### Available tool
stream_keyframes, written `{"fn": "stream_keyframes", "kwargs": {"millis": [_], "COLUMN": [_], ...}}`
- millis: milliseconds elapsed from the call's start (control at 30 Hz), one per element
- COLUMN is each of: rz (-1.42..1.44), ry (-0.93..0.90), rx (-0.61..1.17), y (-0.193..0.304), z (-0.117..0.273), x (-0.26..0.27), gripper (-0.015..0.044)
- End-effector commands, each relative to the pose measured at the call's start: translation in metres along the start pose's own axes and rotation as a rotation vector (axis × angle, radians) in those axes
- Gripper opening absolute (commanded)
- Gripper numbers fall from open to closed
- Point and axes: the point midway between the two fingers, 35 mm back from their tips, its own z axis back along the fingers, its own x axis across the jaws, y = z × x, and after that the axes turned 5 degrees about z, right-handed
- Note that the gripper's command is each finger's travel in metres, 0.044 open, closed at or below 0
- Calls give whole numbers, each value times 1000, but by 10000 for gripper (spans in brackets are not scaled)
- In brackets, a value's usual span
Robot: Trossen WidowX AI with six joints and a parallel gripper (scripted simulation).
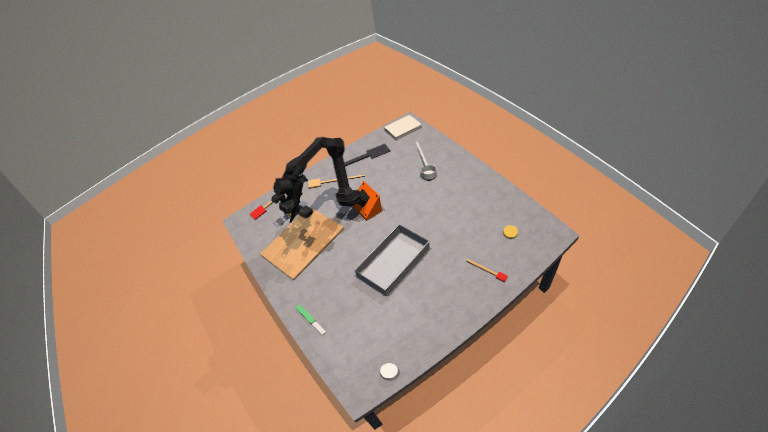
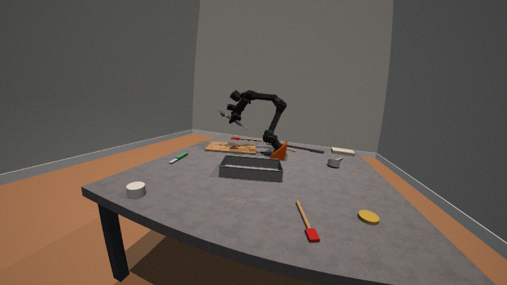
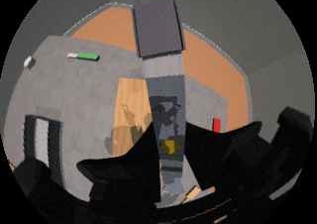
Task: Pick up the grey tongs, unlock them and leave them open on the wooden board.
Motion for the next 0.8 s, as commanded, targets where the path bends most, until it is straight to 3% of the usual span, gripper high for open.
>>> {"fn": "stream_keyframes", "kwargs": {"millis": [0, 767], "rz": [11, -14], "ry": [-10, -69], "rx": [28, 237], "y": [-2, 2], "z": [-3, -24], "x": [1, 0], "gripper": [-150, -150]}}
